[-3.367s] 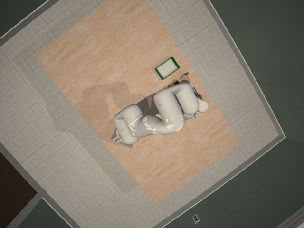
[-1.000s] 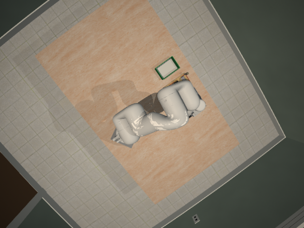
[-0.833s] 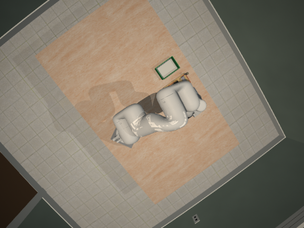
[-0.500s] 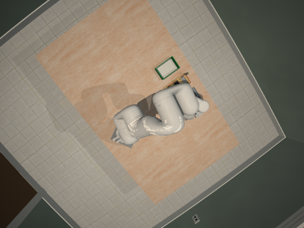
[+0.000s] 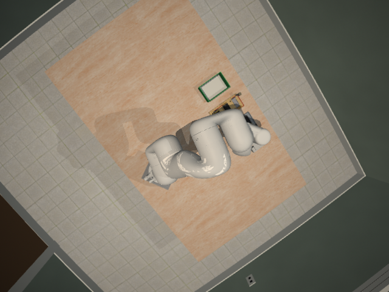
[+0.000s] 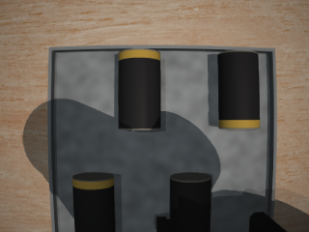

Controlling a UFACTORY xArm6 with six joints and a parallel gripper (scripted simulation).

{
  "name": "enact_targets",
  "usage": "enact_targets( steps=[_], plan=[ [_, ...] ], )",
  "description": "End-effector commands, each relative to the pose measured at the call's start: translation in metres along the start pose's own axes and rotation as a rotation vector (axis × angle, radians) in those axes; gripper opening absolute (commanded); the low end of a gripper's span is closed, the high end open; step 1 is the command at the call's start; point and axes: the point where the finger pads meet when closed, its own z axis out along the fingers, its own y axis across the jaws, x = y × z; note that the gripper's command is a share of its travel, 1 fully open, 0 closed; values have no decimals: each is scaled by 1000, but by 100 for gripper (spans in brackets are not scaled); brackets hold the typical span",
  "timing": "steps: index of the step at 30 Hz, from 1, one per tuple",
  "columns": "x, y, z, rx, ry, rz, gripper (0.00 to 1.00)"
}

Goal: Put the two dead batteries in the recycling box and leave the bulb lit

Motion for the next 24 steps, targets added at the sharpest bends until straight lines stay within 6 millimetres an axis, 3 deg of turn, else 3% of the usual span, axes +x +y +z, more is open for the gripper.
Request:
enact_targets(
  steps=[1, 7, 15, 24],
  plan=[
    [0, -2, -33, 3, 2, 0, 51],
    [3, -3, -38, 3, 2, 0, 51],
    [75, -39, -38, 3, 2, 0, 51],
    [78, -40, -38, 3, 2, 0, 51]
  ],
)
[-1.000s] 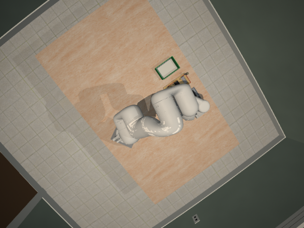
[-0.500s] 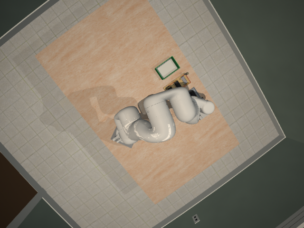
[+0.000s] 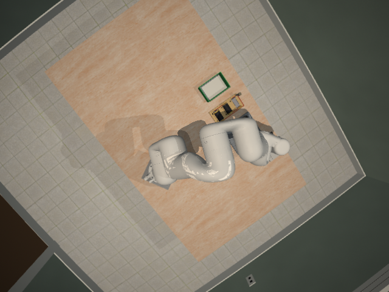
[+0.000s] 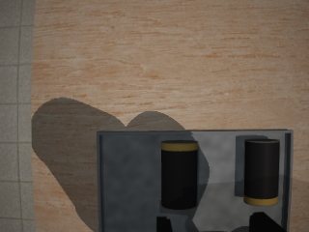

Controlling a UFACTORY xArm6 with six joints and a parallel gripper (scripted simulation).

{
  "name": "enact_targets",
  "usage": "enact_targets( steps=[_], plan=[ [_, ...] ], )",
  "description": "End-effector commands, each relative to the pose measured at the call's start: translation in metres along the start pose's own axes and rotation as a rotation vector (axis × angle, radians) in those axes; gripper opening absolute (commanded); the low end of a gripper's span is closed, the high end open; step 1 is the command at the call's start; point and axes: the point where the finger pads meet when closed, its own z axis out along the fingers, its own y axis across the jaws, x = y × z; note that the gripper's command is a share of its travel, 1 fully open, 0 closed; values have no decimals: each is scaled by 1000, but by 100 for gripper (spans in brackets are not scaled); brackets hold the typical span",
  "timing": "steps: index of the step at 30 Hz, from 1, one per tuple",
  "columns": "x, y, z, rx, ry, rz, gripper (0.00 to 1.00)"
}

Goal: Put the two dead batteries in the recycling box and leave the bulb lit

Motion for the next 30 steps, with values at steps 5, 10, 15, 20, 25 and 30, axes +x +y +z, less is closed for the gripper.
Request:
enact_targets(
  steps=[5, 10, 15, 20, 25, 30],
  plan=[
    [3, -4, -1, 2, -1, 1, 51],
    [3, -4, -1, 2, -1, 2, 51],
    [3, -4, -1, 2, -1, 2, 51],
    [3, -4, 12, 2, -1, 2, 51],
    [3, -5, 73, 2, -1, 2, 51],
    [3, -5, 77, 2, -1, 2, 51]
  ],
)
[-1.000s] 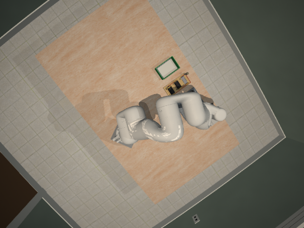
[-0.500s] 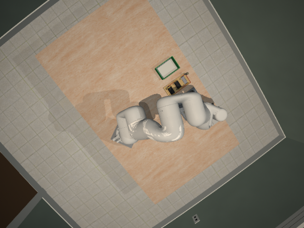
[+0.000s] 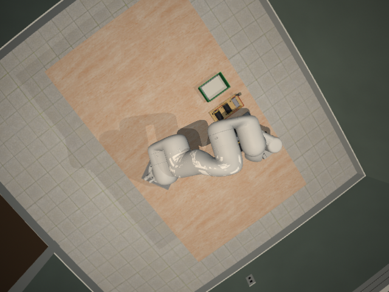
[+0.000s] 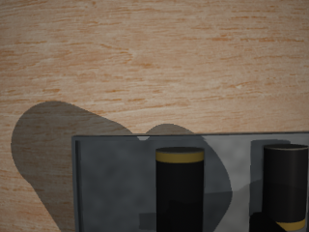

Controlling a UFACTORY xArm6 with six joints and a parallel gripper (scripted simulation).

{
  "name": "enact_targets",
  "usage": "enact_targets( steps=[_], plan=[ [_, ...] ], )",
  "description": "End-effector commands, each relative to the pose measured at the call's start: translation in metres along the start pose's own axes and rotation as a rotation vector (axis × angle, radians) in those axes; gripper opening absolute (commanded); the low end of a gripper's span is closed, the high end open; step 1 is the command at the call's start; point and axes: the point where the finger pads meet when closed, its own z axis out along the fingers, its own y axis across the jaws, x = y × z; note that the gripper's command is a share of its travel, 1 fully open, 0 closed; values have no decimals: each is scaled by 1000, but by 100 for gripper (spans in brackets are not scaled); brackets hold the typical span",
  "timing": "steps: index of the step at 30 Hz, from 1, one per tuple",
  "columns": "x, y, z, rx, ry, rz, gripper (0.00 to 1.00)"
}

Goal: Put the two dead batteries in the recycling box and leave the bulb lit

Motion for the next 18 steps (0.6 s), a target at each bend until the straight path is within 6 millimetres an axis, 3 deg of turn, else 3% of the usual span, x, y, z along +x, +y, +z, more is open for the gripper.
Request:
enact_targets(
  steps=[1, 18],
  plan=[
    [3, -10, 12, 16, 2, -2, 51],
    [4, -12, 12, 16, 2, -2, 51]
  ],
)
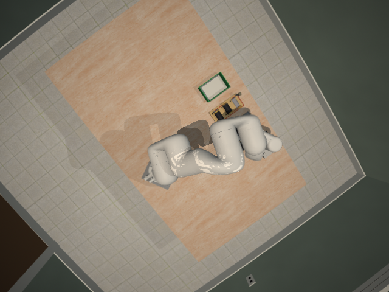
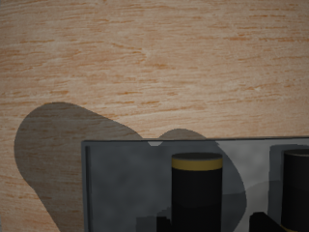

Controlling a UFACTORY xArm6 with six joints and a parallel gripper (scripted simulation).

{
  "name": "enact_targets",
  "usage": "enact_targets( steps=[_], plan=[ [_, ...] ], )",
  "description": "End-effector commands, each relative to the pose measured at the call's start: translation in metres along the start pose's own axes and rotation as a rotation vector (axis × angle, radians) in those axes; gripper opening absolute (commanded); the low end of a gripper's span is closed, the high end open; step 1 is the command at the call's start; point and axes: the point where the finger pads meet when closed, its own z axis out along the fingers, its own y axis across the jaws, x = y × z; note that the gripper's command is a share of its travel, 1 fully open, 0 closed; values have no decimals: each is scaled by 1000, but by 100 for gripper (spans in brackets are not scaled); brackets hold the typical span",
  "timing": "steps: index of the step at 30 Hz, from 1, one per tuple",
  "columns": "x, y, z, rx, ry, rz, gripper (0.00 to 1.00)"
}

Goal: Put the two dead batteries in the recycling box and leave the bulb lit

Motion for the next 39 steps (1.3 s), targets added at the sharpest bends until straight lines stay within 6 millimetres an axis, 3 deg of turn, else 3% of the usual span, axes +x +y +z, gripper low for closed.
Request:
enact_targets(
  steps=[1, 14, 23, 39],
  plan=[
    [1, -2, -1, 4, 2, 0, 51],
    [1, -2, -1, 4, 2, 0, 51],
    [1, -3, 31, 4, 2, 0, 51],
    [1, -3, 43, 4, 2, 0, 51]
  ],
)
